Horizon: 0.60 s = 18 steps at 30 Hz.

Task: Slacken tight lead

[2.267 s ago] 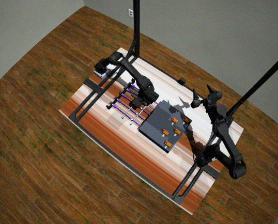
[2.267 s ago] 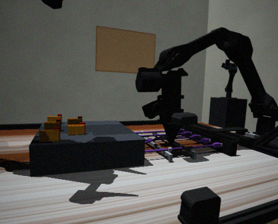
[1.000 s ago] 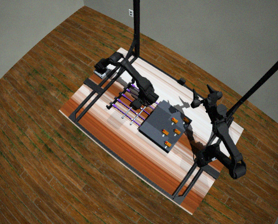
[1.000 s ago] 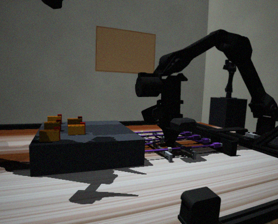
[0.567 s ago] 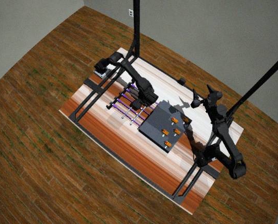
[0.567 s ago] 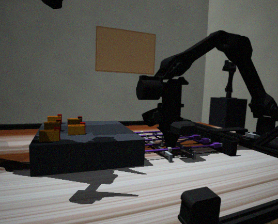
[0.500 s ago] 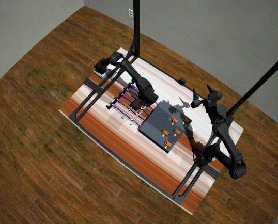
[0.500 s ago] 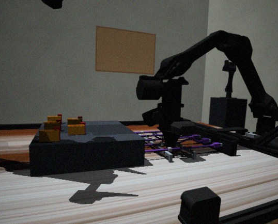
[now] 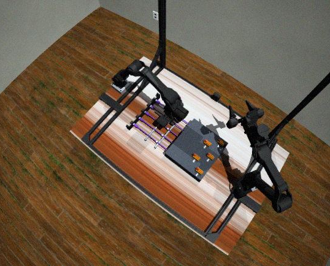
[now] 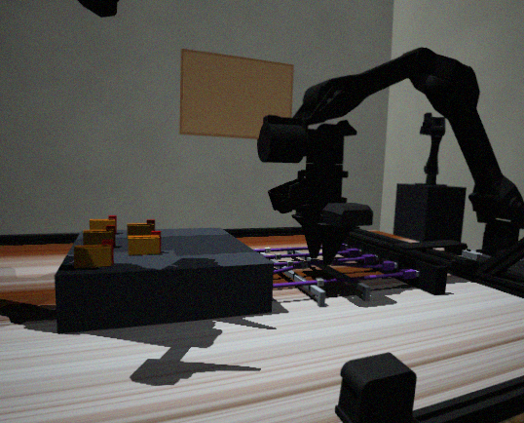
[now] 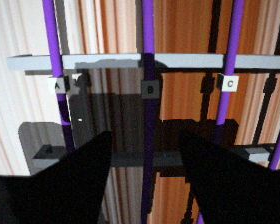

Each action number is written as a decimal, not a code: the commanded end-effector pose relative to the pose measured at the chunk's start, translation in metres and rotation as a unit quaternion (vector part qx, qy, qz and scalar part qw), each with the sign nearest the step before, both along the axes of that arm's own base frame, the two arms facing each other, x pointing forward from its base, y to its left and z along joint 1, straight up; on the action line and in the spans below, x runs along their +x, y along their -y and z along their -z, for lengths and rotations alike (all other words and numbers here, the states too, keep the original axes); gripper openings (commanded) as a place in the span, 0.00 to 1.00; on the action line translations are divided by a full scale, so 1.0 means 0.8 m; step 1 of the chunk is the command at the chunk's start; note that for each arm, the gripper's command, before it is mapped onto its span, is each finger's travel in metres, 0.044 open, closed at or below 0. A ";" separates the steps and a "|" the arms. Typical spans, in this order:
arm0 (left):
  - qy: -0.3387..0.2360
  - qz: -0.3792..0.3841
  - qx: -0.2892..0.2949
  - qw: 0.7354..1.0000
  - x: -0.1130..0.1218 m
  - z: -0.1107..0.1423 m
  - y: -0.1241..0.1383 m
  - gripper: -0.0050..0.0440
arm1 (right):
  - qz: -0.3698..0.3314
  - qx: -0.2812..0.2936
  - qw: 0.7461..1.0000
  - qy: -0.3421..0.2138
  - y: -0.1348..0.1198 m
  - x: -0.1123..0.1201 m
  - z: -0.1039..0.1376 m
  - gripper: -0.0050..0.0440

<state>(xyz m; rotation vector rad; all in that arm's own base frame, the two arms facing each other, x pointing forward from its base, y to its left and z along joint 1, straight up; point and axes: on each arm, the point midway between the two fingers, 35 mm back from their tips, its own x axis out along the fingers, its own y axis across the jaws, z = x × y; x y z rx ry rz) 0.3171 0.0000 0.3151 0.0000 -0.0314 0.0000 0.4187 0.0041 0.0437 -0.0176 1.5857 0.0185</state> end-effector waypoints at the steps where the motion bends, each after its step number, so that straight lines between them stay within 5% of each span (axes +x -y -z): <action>1: 0.009 0.000 0.000 1.000 -0.002 -0.009 0.000 1.00 | 0.000 0.000 1.000 0.014 0.000 0.005 -0.018 0.53; 7: 0.009 0.000 0.000 1.000 -0.002 -0.009 0.000 1.00 | 0.000 0.000 1.000 0.014 0.000 0.005 -0.018 0.53; 8: -0.022 -0.009 -0.009 1.000 -0.004 0.003 -0.003 0.53 | 0.000 0.000 1.000 0.012 0.000 0.003 -0.014 0.53; 18: -0.319 -0.090 -0.093 0.939 -0.024 0.133 -0.028 0.53 | 0.000 0.000 1.000 0.012 0.000 0.003 -0.014 0.53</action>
